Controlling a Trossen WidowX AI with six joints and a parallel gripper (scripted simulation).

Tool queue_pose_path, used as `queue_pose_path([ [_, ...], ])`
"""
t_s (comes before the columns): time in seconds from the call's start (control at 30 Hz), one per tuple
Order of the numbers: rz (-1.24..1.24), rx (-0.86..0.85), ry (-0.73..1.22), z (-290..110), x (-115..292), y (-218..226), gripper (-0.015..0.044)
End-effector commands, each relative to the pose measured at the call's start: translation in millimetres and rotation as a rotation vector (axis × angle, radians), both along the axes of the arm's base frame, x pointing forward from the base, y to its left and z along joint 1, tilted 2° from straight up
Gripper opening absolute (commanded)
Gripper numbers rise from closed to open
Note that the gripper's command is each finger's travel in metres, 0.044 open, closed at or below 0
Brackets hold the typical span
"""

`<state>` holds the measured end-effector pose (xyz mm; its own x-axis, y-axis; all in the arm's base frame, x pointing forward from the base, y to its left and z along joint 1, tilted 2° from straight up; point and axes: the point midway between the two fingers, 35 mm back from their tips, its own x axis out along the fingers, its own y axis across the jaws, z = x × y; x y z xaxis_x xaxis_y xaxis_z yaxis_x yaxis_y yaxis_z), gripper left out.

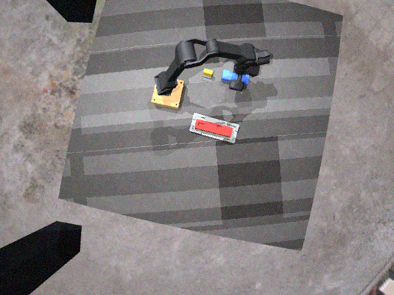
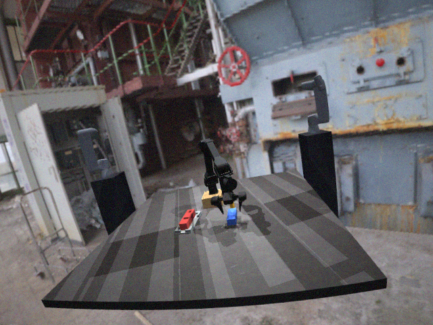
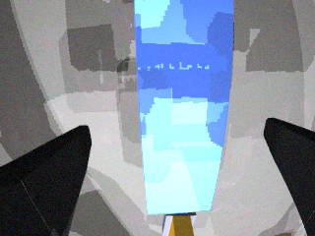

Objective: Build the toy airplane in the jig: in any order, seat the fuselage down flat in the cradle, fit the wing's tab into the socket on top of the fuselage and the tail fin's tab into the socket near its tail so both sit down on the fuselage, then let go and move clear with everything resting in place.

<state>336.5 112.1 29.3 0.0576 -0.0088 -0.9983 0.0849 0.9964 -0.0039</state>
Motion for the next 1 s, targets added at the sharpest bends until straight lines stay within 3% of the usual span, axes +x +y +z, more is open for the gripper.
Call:
queue_pose_path([
  [0.0, -0.002, -0.007, 0.014, -10.6, -1.9, -1.3, 0.044],
  [0.5, -0.002, -0.007, 0.015, -32.0, -1.7, -1.9, 0.044],
  [0.8, -0.002, -0.007, 0.015, -32.0, -1.7, -1.9, 0.0204],
  [0.97, -0.002, -0.007, 0.015, -32.0, -1.7, -1.9, 0.017],
])
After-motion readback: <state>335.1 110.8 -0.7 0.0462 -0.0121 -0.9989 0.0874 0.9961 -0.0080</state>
